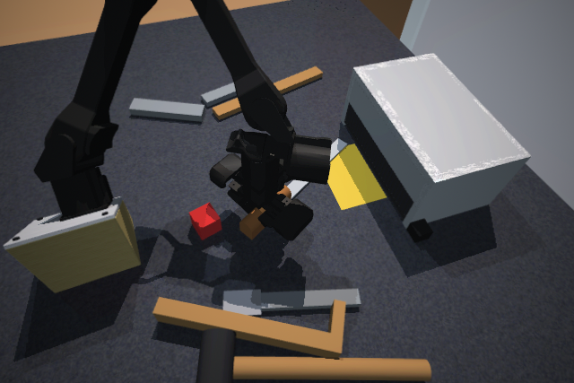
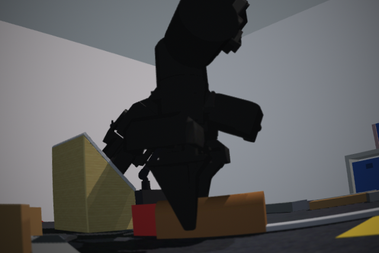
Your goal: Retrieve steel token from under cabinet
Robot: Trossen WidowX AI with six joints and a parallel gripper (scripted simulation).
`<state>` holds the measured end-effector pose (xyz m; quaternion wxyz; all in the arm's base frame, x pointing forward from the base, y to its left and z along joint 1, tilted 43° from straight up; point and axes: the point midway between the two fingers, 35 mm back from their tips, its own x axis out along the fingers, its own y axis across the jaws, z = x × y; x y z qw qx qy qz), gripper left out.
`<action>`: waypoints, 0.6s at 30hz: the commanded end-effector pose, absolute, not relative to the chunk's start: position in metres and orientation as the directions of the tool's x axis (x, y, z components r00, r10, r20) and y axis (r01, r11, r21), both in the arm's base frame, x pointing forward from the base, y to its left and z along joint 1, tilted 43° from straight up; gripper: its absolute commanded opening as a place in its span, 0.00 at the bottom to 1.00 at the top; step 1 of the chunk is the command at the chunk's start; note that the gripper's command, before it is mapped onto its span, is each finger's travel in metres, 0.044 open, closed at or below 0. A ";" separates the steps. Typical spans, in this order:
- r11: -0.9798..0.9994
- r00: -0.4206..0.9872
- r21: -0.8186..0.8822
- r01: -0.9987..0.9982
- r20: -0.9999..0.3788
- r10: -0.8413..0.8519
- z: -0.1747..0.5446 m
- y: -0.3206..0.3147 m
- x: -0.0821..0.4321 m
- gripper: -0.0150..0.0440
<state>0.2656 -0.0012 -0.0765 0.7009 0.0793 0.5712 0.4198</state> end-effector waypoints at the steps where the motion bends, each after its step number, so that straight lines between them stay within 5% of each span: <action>1: 0.636 -0.001 0.587 -0.501 -0.735 0.678 -0.072 0.002 0.265 0.25; 18: 0.635 -0.002 0.589 -0.501 -0.734 0.679 -0.059 0.016 0.263 0.25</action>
